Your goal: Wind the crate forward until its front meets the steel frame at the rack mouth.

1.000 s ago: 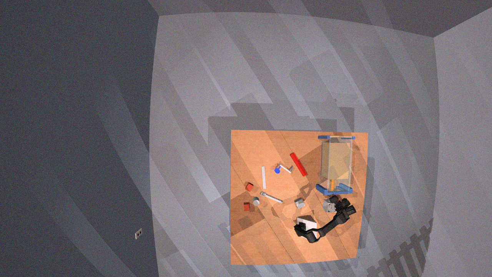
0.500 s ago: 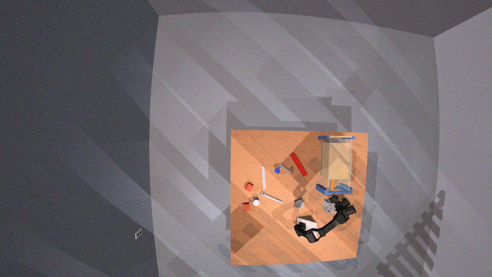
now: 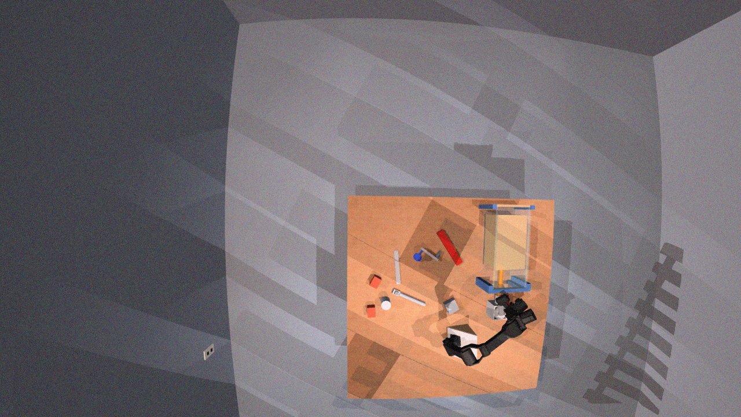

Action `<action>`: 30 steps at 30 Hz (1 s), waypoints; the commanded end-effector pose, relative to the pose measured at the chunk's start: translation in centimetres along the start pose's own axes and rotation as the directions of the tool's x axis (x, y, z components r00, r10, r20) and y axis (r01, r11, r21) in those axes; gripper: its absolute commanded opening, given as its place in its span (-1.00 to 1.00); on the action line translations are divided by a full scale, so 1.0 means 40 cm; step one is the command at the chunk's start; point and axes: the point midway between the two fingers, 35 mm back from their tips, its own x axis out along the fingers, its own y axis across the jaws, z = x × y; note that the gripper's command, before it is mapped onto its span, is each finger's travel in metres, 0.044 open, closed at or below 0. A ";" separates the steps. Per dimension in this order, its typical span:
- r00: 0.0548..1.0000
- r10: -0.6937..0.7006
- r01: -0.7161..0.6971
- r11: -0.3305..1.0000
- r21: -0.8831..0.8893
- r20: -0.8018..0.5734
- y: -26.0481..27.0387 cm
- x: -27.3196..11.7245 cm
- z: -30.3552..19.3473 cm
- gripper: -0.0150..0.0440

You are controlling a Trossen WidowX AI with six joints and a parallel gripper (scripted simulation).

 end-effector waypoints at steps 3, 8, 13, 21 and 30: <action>1.000 0.000 0.000 1.000 0.000 0.000 0.000 0.000 0.000 -0.14; 1.000 0.000 0.000 1.000 0.000 0.000 0.000 0.000 0.000 0.31; 1.000 0.000 0.000 1.000 0.000 0.000 0.000 0.000 0.000 0.75; 1.000 0.000 0.000 1.000 0.000 0.000 0.000 -0.022 0.014 0.73; 1.000 -0.002 0.002 1.000 0.000 0.000 0.001 -0.146 0.070 -0.07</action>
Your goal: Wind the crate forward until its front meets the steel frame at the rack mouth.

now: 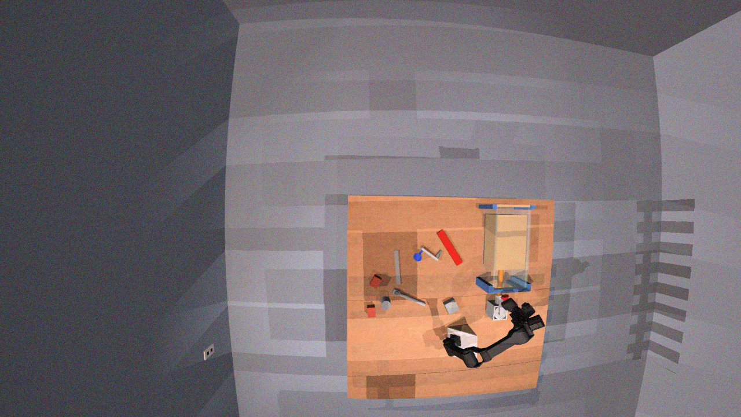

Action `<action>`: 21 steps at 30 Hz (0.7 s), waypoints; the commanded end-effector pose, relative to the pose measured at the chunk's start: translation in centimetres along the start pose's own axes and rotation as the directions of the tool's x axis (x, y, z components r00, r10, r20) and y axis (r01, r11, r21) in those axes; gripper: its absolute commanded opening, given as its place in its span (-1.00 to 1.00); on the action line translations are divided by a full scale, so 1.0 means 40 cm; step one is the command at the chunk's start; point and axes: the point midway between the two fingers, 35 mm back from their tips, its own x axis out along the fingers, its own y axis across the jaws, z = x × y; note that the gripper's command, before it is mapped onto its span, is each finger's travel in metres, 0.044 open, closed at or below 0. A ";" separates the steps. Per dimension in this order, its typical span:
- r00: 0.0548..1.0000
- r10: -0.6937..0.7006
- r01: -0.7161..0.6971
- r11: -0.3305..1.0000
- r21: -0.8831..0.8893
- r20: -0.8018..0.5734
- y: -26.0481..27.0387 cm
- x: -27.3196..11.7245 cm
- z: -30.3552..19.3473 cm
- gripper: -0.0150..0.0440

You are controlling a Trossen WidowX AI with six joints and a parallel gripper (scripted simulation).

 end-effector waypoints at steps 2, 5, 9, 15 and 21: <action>1.000 -0.004 0.004 1.000 -0.001 -0.009 -0.002 -0.019 0.006 -0.25; 1.000 -0.004 0.004 1.000 -0.001 -0.009 -0.002 -0.019 0.006 -0.49; 1.000 -0.004 0.004 1.000 -0.001 -0.009 -0.002 -0.019 0.006 -0.49; 1.000 -0.004 0.004 1.000 -0.001 -0.009 -0.002 -0.019 0.006 -0.49; 1.000 -0.004 0.004 1.000 -0.001 -0.009 -0.002 -0.019 0.006 -0.49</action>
